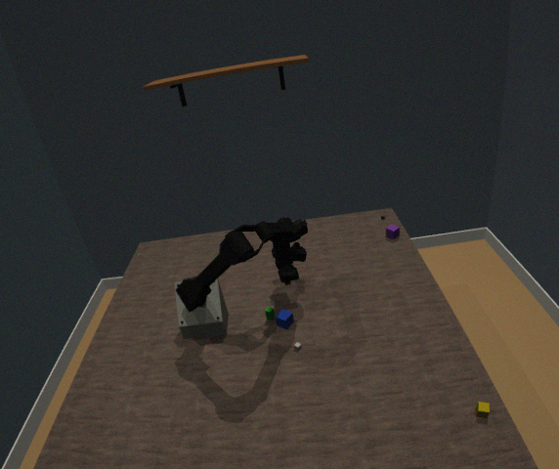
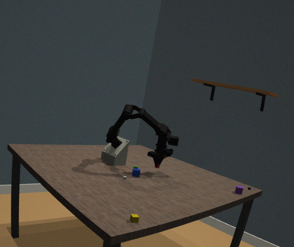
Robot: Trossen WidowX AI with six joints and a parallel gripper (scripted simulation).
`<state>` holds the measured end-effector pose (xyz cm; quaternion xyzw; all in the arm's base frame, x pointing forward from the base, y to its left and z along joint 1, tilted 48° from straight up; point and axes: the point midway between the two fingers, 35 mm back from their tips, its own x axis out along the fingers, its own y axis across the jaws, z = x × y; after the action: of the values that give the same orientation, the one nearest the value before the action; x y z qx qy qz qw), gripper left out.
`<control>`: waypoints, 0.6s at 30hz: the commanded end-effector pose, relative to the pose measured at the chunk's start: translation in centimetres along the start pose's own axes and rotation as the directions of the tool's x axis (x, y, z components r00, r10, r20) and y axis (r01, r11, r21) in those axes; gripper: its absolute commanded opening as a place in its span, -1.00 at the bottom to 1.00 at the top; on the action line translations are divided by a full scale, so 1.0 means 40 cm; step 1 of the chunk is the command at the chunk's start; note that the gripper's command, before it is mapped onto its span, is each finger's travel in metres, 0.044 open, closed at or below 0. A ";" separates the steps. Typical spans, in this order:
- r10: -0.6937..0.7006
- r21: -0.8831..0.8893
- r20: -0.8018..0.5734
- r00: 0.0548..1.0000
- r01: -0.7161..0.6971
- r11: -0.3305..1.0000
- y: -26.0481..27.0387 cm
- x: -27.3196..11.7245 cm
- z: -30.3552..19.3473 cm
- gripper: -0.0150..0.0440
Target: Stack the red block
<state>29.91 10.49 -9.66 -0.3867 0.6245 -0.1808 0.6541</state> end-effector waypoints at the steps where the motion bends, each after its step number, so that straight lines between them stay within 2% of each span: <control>1: 0.006 0.010 0.000 1.000 -0.006 1.000 0.000 -0.050 0.003 -0.49; 8: 0.007 0.009 -0.001 1.000 -0.007 1.000 0.000 -0.159 0.003 -0.49; 18: 0.010 0.008 0.000 1.000 -0.010 1.000 -0.010 -0.170 -0.003 -0.49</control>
<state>28.96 15.38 -5.11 -0.3842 0.6236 -0.1787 0.6569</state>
